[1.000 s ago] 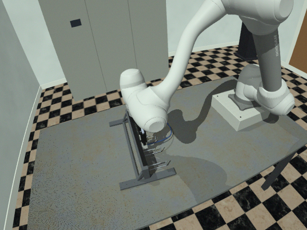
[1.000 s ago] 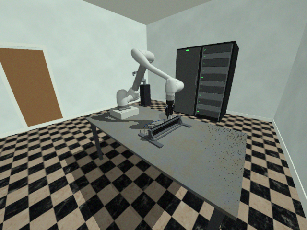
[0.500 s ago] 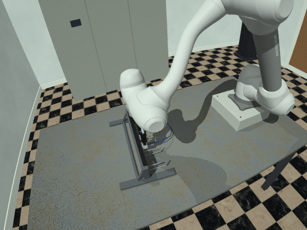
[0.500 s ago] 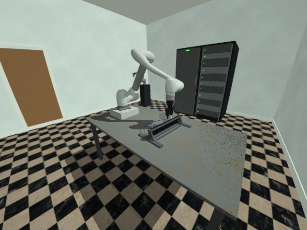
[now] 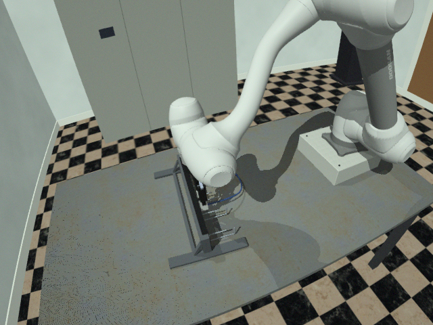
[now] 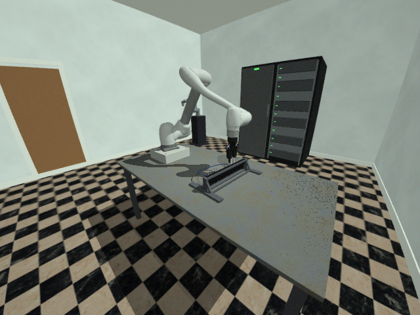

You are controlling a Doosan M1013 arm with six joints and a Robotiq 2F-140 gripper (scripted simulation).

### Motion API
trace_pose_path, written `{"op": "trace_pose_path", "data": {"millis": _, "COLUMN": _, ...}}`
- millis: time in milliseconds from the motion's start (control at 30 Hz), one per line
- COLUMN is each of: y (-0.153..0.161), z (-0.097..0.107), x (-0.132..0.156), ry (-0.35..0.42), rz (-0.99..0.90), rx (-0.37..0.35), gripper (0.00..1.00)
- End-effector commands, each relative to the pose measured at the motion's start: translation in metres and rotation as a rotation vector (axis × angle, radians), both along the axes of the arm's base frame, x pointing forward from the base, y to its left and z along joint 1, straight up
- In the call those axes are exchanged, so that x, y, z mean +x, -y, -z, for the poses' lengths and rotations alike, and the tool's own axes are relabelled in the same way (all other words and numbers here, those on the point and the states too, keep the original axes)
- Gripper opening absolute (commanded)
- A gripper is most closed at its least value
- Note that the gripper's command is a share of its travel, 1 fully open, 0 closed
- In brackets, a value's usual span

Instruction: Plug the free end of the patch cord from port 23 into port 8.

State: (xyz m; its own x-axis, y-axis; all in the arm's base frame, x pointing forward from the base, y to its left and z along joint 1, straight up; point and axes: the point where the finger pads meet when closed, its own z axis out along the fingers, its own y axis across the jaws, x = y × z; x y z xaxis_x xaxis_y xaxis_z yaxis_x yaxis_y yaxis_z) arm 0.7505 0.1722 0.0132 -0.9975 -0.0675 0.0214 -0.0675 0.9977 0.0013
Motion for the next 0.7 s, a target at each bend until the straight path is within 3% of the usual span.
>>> {"op": "trace_pose_path", "data": {"millis": 0, "y": 0.0, "z": 0.0, "x": 0.0, "ry": 0.0, "rz": 0.0, "rx": 0.0, "gripper": 0.22}}
{"op": "trace_pose_path", "data": {"millis": 667, "y": 0.0, "z": -0.013, "x": 0.0, "ry": 0.0, "rz": 0.0, "rx": 0.0, "gripper": 0.22}}
